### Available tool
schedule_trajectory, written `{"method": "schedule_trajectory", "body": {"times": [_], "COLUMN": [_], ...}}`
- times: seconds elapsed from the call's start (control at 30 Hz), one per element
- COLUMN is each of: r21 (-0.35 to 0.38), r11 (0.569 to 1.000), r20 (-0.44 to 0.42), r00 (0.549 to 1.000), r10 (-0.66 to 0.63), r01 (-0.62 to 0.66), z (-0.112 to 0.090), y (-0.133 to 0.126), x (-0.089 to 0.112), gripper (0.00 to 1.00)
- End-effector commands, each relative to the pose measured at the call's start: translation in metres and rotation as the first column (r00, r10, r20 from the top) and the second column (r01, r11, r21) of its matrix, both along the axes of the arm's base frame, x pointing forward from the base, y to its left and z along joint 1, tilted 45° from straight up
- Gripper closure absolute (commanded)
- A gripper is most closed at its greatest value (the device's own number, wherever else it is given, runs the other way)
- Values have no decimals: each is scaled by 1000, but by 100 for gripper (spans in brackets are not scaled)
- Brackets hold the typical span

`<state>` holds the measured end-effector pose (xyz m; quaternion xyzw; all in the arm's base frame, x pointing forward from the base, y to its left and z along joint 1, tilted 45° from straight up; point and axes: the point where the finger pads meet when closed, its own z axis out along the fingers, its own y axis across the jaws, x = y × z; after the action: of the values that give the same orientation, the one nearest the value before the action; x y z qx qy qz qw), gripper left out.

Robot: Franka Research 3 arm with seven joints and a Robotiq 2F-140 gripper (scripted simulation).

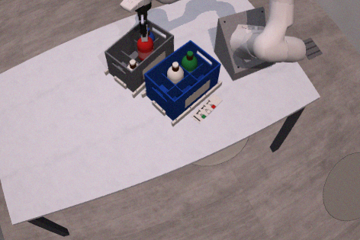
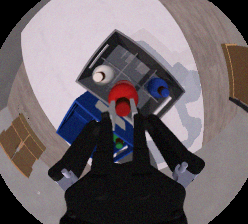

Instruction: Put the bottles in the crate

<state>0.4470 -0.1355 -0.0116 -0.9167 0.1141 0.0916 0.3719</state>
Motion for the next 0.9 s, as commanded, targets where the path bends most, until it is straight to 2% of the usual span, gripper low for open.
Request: {"method": "schedule_trajectory", "body": {"times": [0.0,0.87], "r21": [-1,-1], "r11": [1000,1000], "r20": [7,7], "r00": [1000,1000], "r10": [2,2], "r01": [-2,-2], "z": [7,33], "y": [-9,-35], "x": [1,3], "gripper": [100,100]}}
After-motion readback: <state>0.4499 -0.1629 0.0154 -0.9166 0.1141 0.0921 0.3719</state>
